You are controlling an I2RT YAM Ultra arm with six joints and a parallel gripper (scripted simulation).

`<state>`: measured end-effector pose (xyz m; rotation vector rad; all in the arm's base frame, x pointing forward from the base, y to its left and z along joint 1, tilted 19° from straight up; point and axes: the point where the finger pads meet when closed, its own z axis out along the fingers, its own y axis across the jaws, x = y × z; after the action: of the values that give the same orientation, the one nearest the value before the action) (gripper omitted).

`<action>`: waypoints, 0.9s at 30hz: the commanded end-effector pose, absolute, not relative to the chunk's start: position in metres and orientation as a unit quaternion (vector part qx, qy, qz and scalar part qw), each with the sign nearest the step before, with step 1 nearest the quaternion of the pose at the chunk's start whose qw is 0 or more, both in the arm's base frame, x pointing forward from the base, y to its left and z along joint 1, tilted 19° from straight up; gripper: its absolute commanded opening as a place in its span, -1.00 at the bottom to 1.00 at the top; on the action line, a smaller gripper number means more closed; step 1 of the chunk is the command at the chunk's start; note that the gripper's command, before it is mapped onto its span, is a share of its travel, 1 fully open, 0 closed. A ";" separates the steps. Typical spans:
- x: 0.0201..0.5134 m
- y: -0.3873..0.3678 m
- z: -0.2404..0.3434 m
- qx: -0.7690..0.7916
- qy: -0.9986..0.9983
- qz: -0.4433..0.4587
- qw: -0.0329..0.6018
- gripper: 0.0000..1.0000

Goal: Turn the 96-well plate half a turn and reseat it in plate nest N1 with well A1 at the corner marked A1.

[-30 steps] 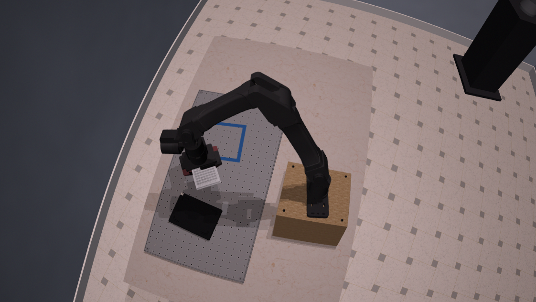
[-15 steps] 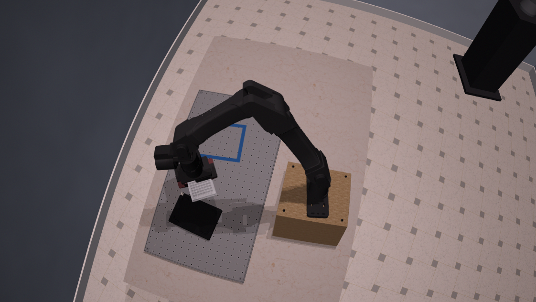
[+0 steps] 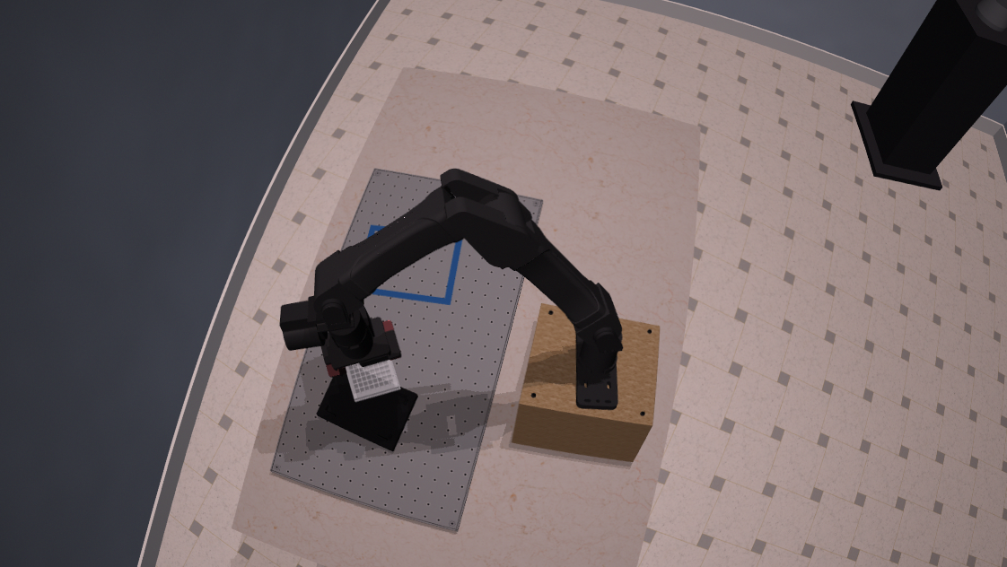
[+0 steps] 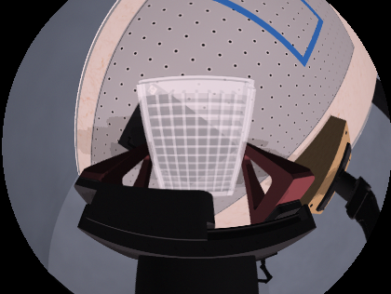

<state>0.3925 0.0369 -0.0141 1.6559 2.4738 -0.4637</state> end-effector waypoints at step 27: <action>0.412 0.101 -0.007 0.558 0.815 -0.132 0.088 -1.00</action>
<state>0.4005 0.0951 -0.0291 1.6654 2.4610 -0.4557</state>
